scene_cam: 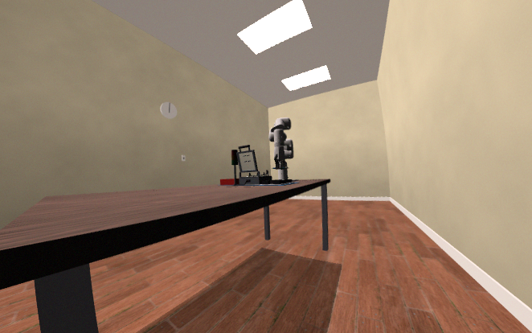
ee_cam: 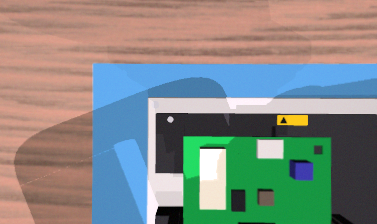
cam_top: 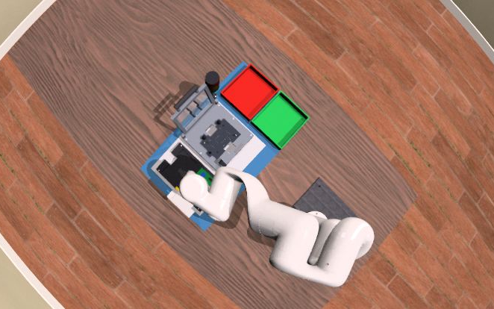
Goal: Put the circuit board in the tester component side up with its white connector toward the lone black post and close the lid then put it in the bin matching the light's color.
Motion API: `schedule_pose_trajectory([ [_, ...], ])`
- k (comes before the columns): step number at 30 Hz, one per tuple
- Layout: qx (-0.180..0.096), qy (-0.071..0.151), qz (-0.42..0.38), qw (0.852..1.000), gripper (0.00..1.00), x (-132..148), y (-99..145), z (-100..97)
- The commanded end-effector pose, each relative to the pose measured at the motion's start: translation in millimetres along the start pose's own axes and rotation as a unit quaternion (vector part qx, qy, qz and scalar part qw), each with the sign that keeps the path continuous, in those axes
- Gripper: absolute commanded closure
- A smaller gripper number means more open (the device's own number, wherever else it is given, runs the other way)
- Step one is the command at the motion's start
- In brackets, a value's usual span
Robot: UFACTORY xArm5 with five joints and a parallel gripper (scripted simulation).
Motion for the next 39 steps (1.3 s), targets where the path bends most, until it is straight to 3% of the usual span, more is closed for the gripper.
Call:
schedule_pose_trajectory([
  [1, 0.001, 0.001, 0.000, 1.000, 0.21, 0.5, -0.3, -7.4],
  [24, 0.001, 0.001, 0.000, 1.000, 0.21, 2.2, 2.2, -7.6],
  [39, 0.000, 0.001, 0.000, 1.000, 0.21, 26.5, 38.3, -10.6],
])
Point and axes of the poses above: the point where the finger pads meet when closed, its own z axis out along the fingers, its own x axis across the jaws, y = z × x, the point moved 2 cm from there along -z, back along the fingers, and after that the axes turned 15 degrees about z, right-handed, at the moved point
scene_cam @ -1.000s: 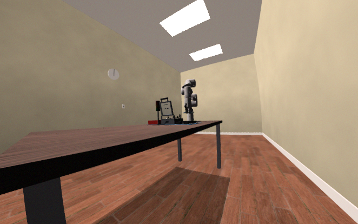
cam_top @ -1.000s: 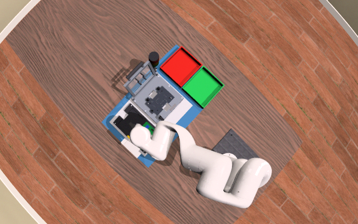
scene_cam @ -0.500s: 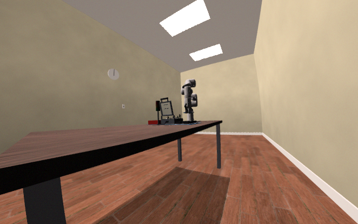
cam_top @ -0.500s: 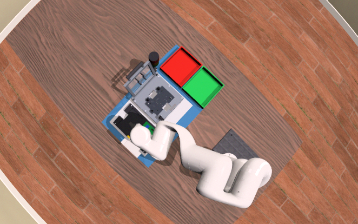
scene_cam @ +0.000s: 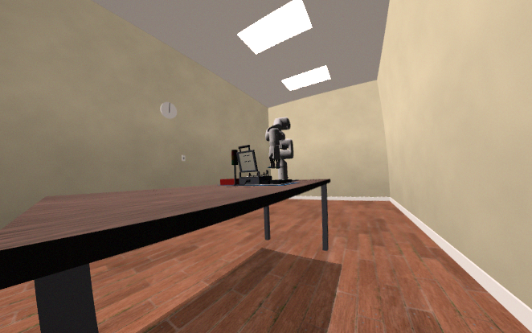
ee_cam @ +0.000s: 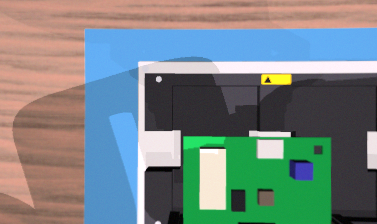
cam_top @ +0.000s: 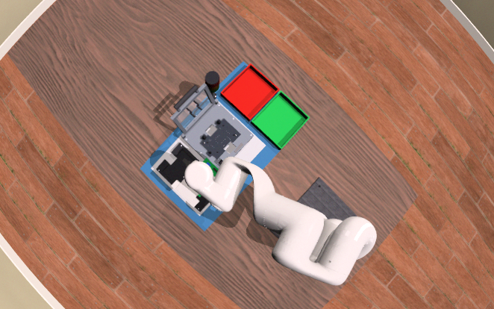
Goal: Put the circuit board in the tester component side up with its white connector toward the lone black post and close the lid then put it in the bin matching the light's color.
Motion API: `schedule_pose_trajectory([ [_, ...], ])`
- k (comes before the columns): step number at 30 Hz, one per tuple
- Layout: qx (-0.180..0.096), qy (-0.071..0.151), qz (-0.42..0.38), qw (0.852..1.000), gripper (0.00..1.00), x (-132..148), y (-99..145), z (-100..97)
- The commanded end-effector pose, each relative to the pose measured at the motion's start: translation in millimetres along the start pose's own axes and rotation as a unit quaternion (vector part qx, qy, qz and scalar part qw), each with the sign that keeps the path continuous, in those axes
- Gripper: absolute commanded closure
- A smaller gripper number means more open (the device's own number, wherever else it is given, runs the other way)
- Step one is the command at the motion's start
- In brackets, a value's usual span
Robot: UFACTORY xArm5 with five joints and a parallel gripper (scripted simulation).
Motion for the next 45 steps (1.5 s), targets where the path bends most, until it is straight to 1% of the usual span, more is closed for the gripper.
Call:
schedule_pose_trajectory([
  [1, 0.001, 0.002, -0.001, 1.000, 0.21, 10.6, 13.2, -2.6],
  [15, 0.000, 0.001, -0.001, 1.000, 0.21, 56.8, 81.7, -8.2],
  [17, 0.000, 0.001, -0.001, 1.000, 0.21, 56.8, 81.7, -8.2],
  [25, 0.000, 0.001, -0.001, 1.000, 0.21, 75.4, 109.3, -10.4],
  [32, 0.000, 0.001, -0.001, 1.000, 0.21, 81.5, 118.4, -11.1],
  [45, 0.000, 0.001, -0.001, 1.000, 0.21, 81.9, 119.0, -11.2],
])
Point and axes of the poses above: the point where the finger pads meet when closed, its own z axis out along the fingers, its own x axis across the jaws, y = z × x, the point moved 2 cm from there along -z, back along the fingers, and after that the axes turned 15 degrees about z, right-handed, at the moved point
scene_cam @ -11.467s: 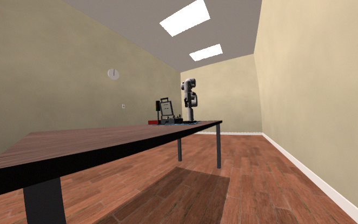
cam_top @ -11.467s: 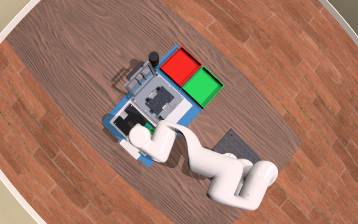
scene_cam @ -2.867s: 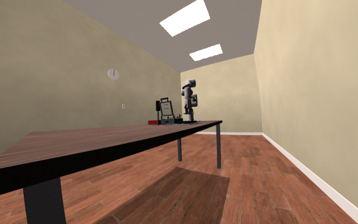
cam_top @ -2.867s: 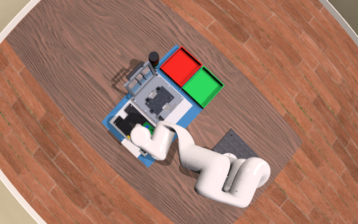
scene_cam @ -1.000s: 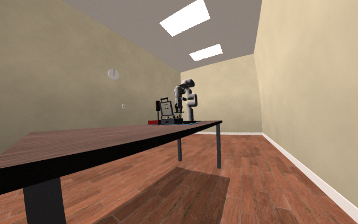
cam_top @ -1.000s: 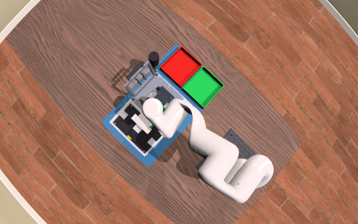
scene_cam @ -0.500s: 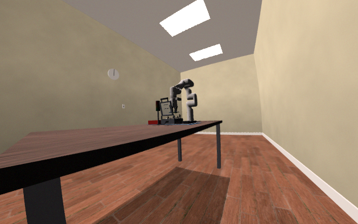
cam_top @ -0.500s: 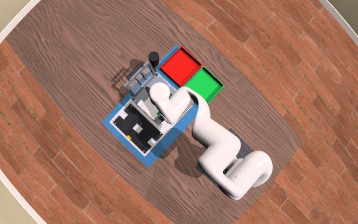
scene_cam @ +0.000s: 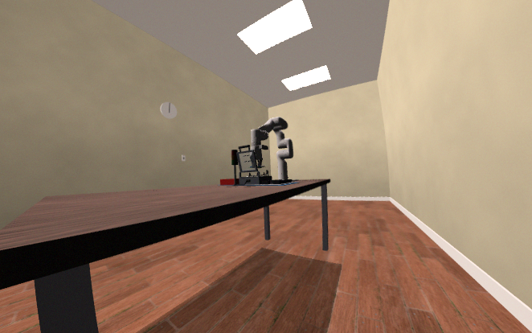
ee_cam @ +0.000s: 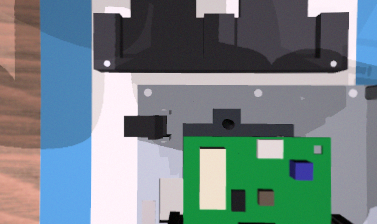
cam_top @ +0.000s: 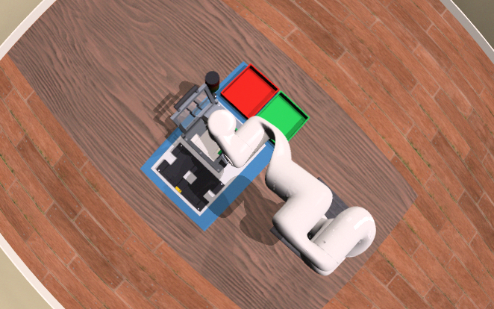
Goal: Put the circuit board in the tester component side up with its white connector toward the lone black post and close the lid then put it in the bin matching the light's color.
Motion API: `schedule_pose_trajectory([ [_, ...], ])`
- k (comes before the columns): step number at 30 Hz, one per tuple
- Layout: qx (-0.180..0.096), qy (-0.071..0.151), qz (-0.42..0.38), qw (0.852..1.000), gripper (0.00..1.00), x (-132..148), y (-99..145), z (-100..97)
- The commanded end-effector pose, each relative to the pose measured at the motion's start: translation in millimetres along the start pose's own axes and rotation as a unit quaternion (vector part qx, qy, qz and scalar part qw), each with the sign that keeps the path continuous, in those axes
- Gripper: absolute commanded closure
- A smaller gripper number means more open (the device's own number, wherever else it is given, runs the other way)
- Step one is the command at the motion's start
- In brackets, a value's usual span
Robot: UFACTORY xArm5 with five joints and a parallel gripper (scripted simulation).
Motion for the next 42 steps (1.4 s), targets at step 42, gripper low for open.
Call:
schedule_pose_trajectory([
  [42, 0.001, 0.002, 0.000, 1.000, 0.21, 1.6, 0.2, 33.4],
])
Point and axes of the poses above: the point where the finger pads meet when closed, its own z axis out along the fingers, its own x axis across the jaws, y = z × x, the point moved 2 cm from there along -z, back along the fingers, and after that the axes turned 15 degrees about z, right-handed, at the moved point
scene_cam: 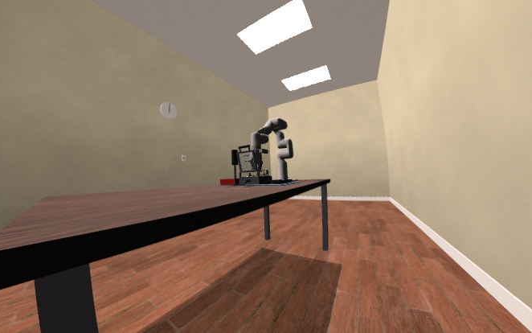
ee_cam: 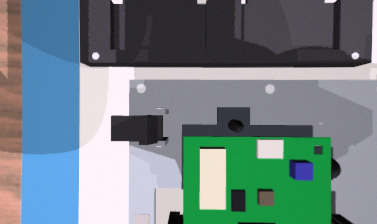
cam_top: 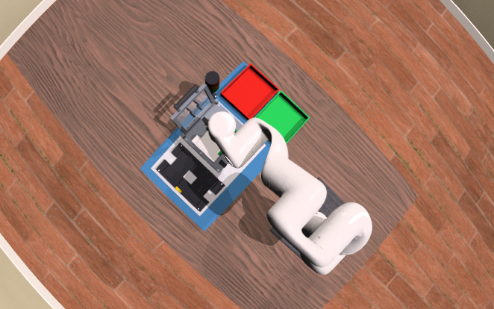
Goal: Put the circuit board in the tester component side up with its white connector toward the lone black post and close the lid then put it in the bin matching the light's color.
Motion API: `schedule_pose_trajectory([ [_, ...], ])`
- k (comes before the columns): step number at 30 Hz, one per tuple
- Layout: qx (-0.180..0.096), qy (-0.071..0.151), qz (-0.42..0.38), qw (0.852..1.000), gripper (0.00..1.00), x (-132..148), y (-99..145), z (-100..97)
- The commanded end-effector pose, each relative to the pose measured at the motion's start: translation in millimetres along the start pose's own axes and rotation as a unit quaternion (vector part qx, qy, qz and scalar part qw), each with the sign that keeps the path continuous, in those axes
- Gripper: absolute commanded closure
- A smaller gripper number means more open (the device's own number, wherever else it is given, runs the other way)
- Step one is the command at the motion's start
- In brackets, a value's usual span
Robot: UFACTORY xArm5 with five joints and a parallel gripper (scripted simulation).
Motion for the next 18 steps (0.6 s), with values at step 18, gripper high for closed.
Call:
schedule_pose_trajectory([
  [18, 0.001, 0.002, 0.000, 1.000, 0.21, 1.8, -0.2, 15.2],
])
Point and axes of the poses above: the point where the finger pads meet when closed, its own z axis out along the fingers, its own x axis across the jaws, y = z × x, the point moved 2 cm from there along -z, back along the fingers, and after that the axes turned 15 degrees about z, right-handed, at the moved point
